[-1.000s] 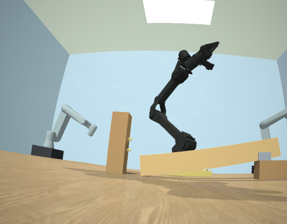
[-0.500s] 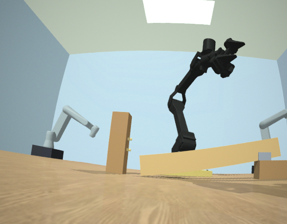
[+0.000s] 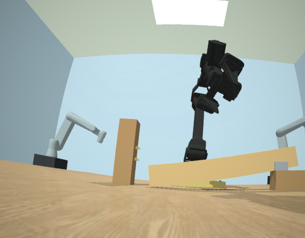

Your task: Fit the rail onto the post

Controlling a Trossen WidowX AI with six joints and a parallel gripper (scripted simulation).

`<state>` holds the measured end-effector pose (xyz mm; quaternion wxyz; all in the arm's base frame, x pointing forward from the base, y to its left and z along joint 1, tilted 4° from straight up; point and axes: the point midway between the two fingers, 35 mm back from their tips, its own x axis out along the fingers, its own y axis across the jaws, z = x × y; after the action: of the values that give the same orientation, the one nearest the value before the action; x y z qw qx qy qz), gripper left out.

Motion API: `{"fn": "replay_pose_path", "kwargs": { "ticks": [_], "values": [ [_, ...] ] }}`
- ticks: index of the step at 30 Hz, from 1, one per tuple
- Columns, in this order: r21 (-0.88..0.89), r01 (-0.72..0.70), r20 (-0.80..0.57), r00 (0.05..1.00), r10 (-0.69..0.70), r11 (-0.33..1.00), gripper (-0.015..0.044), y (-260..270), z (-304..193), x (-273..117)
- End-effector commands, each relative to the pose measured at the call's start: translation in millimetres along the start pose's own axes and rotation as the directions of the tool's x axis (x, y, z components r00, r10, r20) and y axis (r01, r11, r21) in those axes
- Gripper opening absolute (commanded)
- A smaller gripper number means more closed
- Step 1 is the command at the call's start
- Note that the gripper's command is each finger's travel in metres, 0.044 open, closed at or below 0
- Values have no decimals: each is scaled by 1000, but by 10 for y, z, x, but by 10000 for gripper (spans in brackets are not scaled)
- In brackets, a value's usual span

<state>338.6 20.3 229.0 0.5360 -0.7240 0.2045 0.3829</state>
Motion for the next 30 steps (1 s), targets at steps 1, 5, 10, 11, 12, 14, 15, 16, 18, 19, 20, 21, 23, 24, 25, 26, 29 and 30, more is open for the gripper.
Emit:
{"fn": "replay_pose_path", "kwargs": {
  "ticks": [1, 5, 10, 11, 12, 14, 15, 16, 18, 19, 20, 21, 23, 24, 25, 26, 29, 30],
  "values": [
    [158, -247, 27, 969, 246, 956, 440, 579, -225, 328],
    [289, -458, 97, 888, 450, 841, 440, 1142, -371, 488],
    [384, -615, 192, 783, 592, 689, 440, 1640, -462, 525],
    [384, -615, 192, 783, 592, 689, 440, 1640, -462, 525],
    [384, -615, 192, 783, 592, 689, 440, 1640, -462, 525],
    [384, -615, 192, 783, 592, 689, 440, 1640, -462, 525],
    [384, -615, 192, 783, 592, 689, 440, 1648, -475, 522],
    [384, -615, 191, 783, 592, 689, 440, 1654, -485, 520],
    [384, -615, 191, 783, 592, 689, 440, 1655, -485, 523],
    [384, -615, 191, 783, 592, 689, 440, 1659, -484, 530],
    [384, -615, 191, 783, 592, 689, 440, 1666, -483, 541],
    [384, -615, 191, 783, 592, 689, 440, 1675, -481, 555],
    [384, -615, 191, 783, 592, 689, 440, 1692, -477, 583],
    [384, -615, 191, 783, 592, 689, 440, 1701, -475, 597],
    [384, -615, 191, 783, 592, 689, 440, 1710, -473, 610],
    [384, -615, 191, 783, 592, 689, 440, 1718, -471, 624],
    [384, -615, 191, 783, 592, 689, 440, 1745, -464, 664],
    [384, -615, 191, 783, 592, 689, 440, 1754, -461, 678]
  ]
}}
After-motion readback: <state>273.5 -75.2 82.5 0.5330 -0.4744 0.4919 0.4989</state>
